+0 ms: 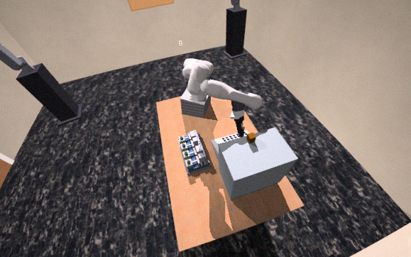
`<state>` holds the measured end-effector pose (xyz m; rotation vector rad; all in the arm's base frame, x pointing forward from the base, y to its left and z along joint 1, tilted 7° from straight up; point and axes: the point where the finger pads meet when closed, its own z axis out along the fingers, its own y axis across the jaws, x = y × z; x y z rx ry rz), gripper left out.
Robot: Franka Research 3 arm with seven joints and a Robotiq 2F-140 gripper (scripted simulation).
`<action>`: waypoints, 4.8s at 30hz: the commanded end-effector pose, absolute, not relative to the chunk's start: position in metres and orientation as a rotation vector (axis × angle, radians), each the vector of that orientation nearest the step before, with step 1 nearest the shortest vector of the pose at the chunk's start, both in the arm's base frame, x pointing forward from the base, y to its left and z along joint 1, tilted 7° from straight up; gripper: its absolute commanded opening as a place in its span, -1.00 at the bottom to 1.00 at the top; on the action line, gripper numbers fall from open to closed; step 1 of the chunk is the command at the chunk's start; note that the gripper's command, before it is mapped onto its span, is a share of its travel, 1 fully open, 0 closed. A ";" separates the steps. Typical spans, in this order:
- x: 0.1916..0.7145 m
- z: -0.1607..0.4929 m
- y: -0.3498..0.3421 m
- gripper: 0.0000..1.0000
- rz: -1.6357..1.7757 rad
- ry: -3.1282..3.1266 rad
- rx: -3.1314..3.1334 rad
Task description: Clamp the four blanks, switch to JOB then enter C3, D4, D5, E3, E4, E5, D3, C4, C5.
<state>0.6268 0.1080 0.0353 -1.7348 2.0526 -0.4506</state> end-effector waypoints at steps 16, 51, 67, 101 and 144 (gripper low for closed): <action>0.630 0.030 0.109 -1.00 -0.450 2.048 -1.739; 0.635 0.022 0.109 -1.00 -0.450 2.048 -1.739; 0.635 0.022 0.109 -1.00 -0.450 2.048 -1.739; 0.617 0.053 0.108 -1.00 -0.450 2.048 -1.739; 0.616 0.053 0.108 -1.00 -0.450 2.048 -1.739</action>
